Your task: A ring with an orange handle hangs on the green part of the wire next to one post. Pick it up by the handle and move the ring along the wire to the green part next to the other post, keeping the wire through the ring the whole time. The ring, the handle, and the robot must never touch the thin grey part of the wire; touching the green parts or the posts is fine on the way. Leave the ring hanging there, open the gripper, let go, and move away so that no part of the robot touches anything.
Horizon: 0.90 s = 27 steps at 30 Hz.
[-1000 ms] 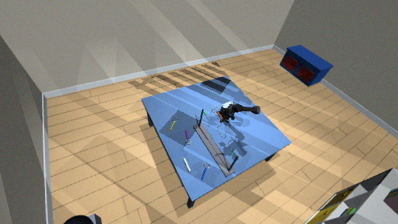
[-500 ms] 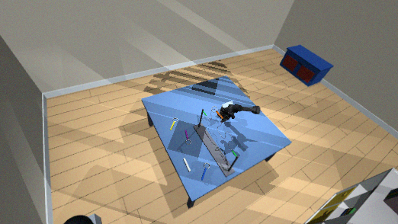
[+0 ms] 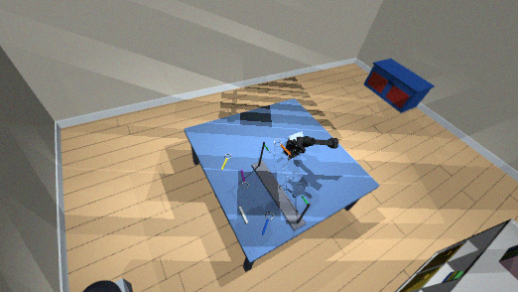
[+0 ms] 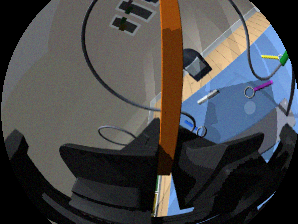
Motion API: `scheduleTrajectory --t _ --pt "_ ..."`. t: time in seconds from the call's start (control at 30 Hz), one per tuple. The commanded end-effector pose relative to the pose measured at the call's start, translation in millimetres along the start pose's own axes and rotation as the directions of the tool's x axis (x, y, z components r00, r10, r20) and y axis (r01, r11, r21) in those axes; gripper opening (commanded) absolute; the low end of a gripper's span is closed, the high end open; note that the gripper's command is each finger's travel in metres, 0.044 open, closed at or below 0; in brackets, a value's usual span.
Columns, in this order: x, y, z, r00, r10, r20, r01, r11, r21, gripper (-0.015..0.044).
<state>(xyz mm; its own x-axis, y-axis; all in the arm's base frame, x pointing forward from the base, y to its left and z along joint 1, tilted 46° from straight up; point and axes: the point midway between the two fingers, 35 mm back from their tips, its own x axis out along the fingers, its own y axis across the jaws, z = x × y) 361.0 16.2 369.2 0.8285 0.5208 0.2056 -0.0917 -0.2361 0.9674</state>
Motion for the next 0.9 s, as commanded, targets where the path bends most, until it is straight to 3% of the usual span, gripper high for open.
scheduleTrajectory --t 0.0,0.87 --pt "-0.3 -0.5 1.3 1.000 0.019 0.012 -0.019 0.999 0.043 -0.0150" --pt "0.1 12.4 3.4 0.984 0.162 0.075 -0.177 0.932 0.315 -0.0150"
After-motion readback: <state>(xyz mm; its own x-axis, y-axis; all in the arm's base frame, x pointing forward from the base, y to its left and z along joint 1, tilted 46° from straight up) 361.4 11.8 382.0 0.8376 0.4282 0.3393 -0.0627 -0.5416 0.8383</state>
